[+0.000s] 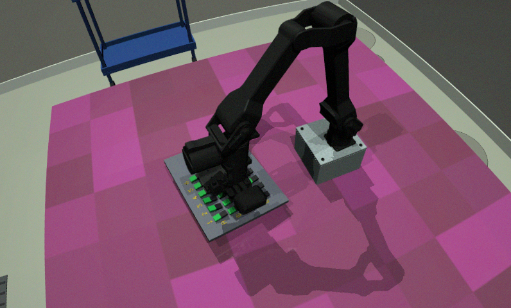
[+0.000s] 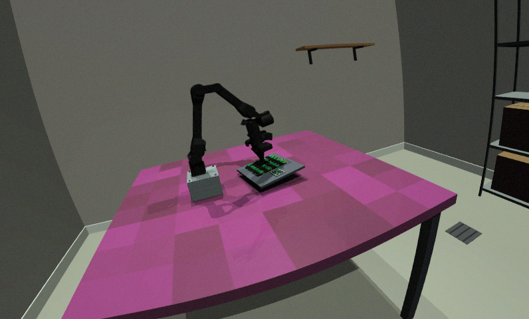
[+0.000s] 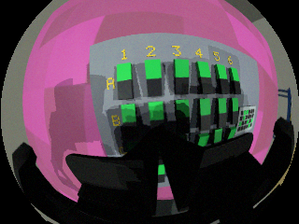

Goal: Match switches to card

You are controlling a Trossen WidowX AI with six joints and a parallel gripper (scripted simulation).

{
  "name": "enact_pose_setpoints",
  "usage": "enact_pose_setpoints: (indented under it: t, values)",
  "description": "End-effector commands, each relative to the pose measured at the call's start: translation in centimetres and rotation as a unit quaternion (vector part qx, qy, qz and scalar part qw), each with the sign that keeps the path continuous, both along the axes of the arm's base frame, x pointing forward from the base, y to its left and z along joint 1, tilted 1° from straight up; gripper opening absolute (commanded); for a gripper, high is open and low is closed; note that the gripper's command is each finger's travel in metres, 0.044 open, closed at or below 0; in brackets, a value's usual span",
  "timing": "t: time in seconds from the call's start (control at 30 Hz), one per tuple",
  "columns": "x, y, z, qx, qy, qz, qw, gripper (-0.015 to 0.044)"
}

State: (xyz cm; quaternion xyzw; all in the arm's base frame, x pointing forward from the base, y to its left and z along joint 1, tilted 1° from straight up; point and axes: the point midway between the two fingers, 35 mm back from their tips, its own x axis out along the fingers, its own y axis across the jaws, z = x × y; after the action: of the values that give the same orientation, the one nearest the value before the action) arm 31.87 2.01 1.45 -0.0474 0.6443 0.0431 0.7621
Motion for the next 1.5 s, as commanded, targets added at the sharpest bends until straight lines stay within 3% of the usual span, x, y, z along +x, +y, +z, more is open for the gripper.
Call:
enact_pose_setpoints:
  t: [0.0, 1.47]
  values:
    - [0.02, -0.09, -0.04, -0.002, -0.001, -0.002, 1.0, 0.0]
    - [0.09, -0.09, -0.51, -0.002, -0.001, -0.002, 1.0, 0.0]
